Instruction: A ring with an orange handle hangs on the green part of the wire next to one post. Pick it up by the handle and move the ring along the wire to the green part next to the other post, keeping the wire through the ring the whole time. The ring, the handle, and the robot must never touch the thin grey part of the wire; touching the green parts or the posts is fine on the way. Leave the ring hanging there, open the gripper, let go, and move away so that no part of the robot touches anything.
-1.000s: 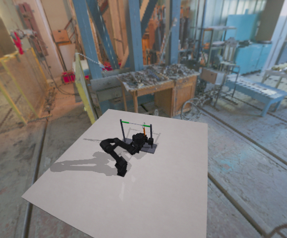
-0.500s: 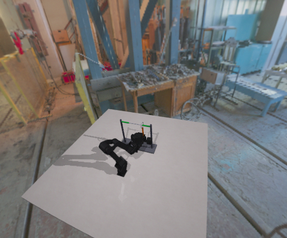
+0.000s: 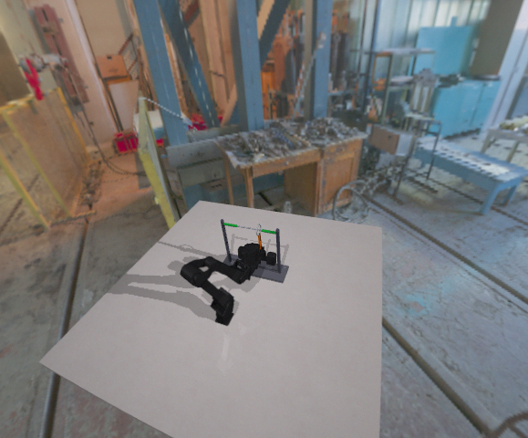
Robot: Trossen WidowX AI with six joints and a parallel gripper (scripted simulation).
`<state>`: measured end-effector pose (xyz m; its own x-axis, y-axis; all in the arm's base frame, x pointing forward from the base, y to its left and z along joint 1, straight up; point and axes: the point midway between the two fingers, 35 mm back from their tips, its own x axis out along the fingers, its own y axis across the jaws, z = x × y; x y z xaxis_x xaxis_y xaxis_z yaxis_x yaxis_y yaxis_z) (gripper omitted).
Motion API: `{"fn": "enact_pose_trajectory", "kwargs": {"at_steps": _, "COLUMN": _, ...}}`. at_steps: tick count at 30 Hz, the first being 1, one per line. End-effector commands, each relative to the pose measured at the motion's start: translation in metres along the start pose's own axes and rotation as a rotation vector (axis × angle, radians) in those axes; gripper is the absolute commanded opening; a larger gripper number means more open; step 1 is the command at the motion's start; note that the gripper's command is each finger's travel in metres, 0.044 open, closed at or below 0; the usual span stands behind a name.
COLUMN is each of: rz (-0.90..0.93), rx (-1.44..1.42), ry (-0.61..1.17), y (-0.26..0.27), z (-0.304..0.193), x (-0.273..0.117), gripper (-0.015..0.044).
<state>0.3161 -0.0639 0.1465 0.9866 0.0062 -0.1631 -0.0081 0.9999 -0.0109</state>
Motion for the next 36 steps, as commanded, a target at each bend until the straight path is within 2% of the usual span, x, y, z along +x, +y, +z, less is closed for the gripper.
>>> {"fn": "enact_pose_trajectory", "kwargs": {"at_steps": 1, "rz": 0.000, "rx": 0.005, "ry": 0.004, "y": 0.005, "z": -0.001, "x": -0.001, "gripper": -0.0150}}
{"fn": "enact_pose_trajectory", "kwargs": {"at_steps": 36, "rz": 0.005, "rx": 0.008, "ry": 0.008, "y": 0.040, "z": -0.001, "x": 0.000, "gripper": -0.0150}}
